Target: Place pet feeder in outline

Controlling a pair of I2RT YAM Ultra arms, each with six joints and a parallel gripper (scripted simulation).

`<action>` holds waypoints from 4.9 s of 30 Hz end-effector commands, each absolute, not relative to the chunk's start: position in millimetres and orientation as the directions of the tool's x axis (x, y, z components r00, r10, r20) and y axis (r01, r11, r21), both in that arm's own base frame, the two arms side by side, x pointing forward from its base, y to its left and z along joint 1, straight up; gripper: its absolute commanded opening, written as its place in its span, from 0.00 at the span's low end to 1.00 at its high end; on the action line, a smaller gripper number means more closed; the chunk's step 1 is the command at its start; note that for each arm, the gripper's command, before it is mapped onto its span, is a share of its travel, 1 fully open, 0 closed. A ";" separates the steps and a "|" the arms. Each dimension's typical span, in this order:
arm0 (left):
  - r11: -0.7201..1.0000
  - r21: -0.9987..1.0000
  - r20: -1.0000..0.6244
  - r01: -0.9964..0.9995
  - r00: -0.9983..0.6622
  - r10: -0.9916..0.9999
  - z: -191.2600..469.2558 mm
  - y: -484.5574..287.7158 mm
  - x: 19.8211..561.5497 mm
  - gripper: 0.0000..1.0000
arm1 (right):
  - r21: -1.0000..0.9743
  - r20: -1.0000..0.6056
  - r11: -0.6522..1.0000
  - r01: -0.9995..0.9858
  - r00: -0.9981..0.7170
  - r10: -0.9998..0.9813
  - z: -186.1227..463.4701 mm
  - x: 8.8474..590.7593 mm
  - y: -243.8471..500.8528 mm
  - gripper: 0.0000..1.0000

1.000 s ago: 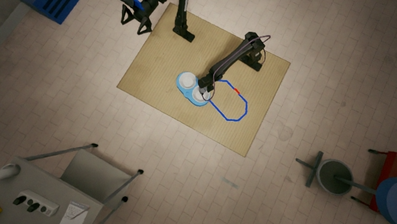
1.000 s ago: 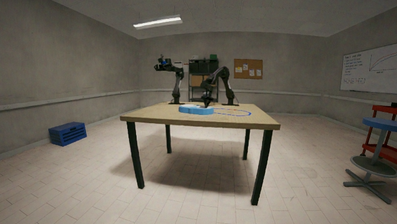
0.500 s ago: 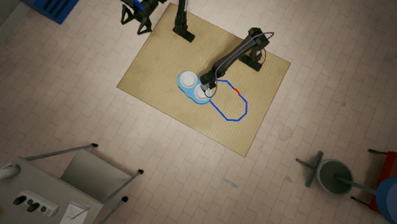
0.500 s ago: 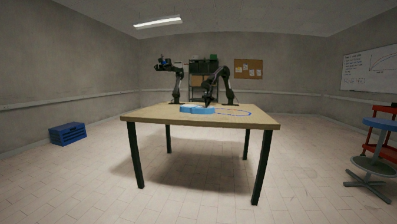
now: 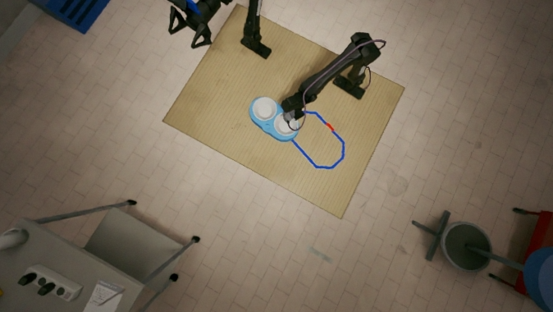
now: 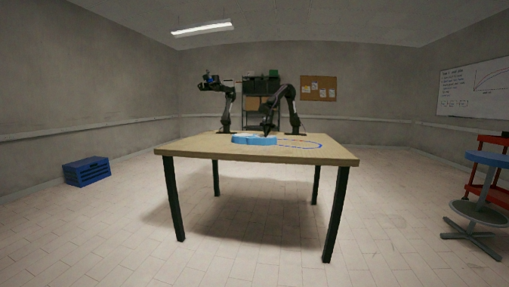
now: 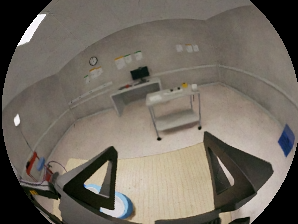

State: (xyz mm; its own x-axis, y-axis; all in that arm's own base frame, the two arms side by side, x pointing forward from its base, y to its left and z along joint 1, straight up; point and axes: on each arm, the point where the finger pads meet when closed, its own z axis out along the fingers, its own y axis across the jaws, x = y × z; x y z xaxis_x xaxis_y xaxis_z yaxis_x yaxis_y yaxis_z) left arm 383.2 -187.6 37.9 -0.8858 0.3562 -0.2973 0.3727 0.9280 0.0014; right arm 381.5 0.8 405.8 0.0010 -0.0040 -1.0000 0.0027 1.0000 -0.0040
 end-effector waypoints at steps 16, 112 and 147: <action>0.925 -0.012 -0.286 0.381 -0.887 0.362 41.3 -197.6 342.2 0.00 | -0.016 -0.997 1.000 0.003 0.081 -0.016 437.7 380.2 -0.8 1.00; 0.933 -0.011 -0.339 0.360 -0.879 0.335 101.8 -248.2 250.6 0.00 | -0.016 -0.997 1.000 0.003 0.081 -0.016 437.7 380.2 -0.8 1.00; 0.765 0.002 -0.250 0.644 -0.741 0.624 94.4 -260.4 303.2 0.30 | -0.010 -0.994 1.000 -0.009 0.109 -0.009 449.4 370.7 3.7 1.00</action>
State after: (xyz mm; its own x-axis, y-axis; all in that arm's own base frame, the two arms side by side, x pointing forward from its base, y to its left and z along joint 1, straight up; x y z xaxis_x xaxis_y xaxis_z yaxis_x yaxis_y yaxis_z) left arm 297.4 -258.8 87.7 -0.7790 0.5676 -0.2666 0.5867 0.8098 0.0098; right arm 382.0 0.7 410.5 0.0108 -0.0008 -0.9999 0.0003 1.0000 -0.0008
